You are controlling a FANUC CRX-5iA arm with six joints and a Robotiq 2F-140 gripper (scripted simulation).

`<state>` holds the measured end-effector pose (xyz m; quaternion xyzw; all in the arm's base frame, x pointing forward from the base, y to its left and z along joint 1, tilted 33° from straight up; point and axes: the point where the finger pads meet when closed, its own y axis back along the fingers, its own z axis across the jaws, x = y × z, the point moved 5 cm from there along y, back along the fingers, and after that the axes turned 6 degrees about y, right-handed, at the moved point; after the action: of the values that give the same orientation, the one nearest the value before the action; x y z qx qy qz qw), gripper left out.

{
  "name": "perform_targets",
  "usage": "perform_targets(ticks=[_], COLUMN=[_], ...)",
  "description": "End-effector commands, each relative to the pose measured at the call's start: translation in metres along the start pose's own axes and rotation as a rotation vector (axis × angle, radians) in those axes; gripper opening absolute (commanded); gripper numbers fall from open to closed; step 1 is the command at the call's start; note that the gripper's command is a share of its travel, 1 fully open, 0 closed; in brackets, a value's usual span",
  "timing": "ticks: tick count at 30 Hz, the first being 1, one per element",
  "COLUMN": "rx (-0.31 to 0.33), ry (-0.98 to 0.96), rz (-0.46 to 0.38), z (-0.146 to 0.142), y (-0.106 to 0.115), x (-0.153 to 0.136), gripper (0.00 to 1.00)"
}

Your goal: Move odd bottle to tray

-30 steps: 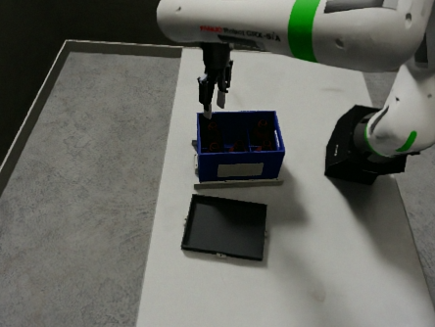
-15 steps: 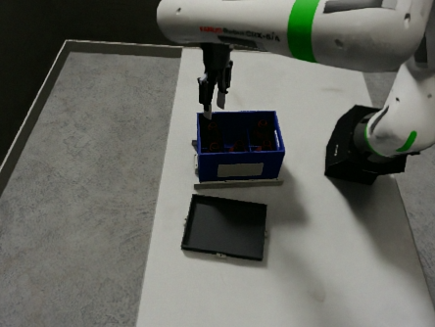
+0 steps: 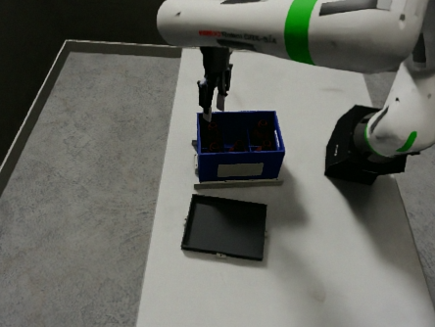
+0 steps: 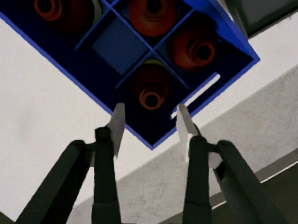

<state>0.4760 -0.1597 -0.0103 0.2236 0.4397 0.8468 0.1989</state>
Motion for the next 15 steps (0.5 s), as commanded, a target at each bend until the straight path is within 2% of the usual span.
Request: perform_targets(ticks=[1,15], rx=[0.000,0.000], ry=[0.000,0.000], rz=[-0.002,-0.002], z=[0.000,0.000], y=[-0.002,-0.018], x=[-0.001,-0.001], gripper=[0.44,0.44])
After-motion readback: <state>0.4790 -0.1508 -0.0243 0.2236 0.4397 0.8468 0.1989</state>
